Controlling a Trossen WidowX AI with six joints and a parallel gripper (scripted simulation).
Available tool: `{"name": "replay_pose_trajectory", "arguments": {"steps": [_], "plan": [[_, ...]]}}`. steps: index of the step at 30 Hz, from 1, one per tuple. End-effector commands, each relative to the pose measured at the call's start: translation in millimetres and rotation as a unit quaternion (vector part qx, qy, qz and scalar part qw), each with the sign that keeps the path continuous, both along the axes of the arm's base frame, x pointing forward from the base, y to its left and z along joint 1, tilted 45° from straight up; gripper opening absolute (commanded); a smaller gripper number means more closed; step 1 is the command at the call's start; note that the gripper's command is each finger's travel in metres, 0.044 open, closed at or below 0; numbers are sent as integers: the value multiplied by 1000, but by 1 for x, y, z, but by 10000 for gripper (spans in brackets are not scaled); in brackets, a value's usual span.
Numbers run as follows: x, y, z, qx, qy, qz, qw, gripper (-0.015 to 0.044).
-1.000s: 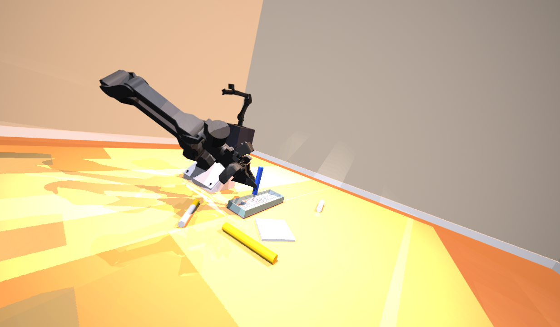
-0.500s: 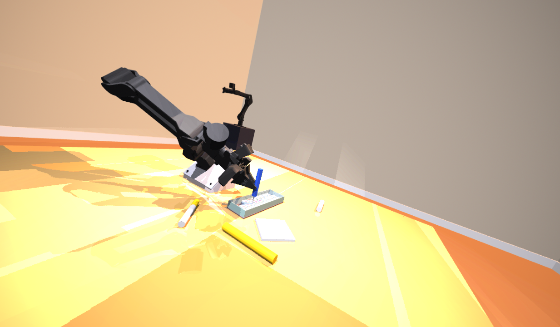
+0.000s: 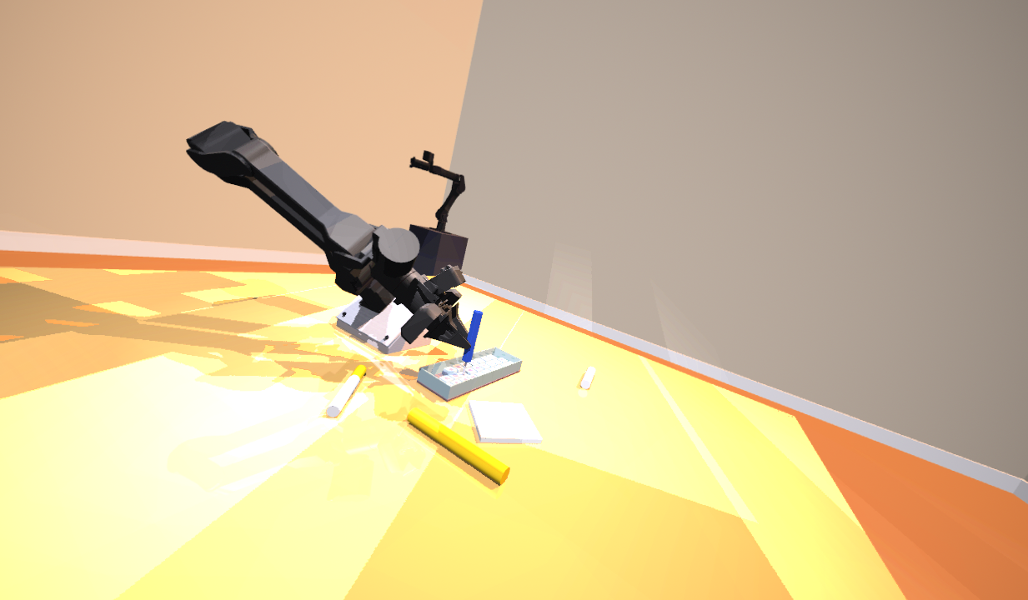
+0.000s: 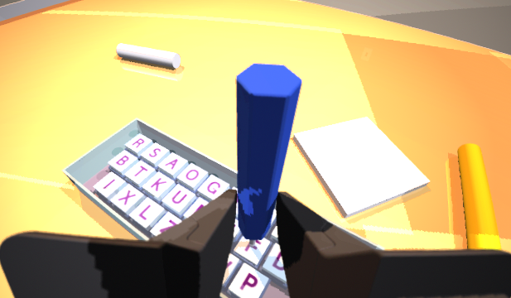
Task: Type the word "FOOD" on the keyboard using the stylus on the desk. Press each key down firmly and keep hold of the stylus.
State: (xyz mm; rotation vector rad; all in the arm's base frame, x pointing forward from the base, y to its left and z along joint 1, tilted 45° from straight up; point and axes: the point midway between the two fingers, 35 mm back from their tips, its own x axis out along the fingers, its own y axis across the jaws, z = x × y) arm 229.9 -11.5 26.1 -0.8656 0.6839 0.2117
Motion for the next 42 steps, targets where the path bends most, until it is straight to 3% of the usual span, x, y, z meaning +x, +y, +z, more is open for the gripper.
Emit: {"name": "replay_pose_trajectory", "arguments": {"steps": [1, 17, 28, 31, 34, 42], "plan": [[0, 1, 0, 0, 2, 1, 1000, 81], [0, 27, 26, 0, 1, 1, 1000, 81], [-1, 27, 24, -1, 5, 3, 1000, 84], [-1, 27, 24, -1, 5, 3, 1000, 64], [0, 28, 23, -1, 5, 3, 1000, 0], [8, 37, 16, 0, 5, 3, 1000, 0]]}}
